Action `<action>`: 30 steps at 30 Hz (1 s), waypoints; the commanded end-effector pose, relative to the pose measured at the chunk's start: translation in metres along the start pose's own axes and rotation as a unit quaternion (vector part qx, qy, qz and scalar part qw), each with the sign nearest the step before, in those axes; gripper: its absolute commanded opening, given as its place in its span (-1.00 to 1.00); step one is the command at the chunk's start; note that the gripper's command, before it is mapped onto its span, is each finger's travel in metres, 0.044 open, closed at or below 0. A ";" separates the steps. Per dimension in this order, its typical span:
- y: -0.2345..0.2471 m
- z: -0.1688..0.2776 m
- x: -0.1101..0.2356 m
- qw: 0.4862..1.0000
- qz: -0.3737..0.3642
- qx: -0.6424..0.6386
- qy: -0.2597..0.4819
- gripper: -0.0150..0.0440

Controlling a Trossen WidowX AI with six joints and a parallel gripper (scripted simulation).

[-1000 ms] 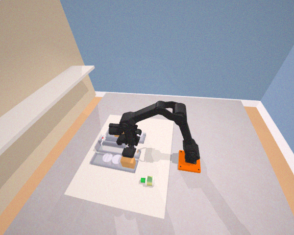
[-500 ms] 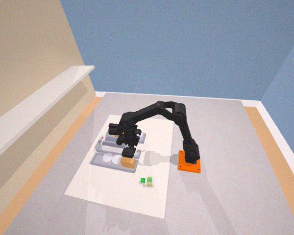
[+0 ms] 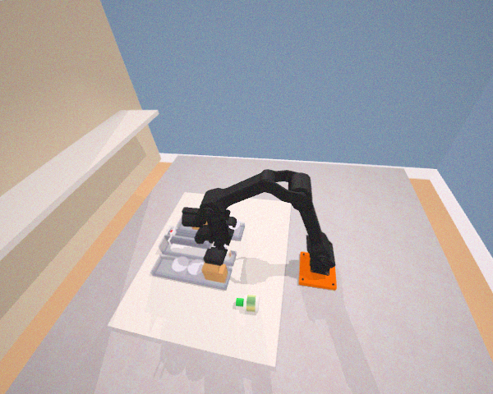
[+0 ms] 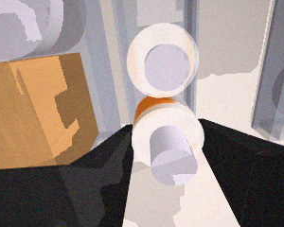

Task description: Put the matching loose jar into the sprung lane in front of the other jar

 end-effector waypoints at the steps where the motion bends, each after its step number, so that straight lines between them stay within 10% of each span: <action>1: -0.001 -0.003 -0.002 1.000 0.003 0.003 -0.008 -0.49; 30: -0.001 -0.001 -0.012 1.000 0.003 0.003 -0.007 -0.49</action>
Point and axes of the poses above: the point midway between the two fingers, 35 mm back from their tips, its own x axis back along the fingers, its own y axis across the jaws, z = x × y, the point moved 6 cm from there along x, back along the fingers, and after that the axes turned 7 degrees about x, right-handed, at the moved point
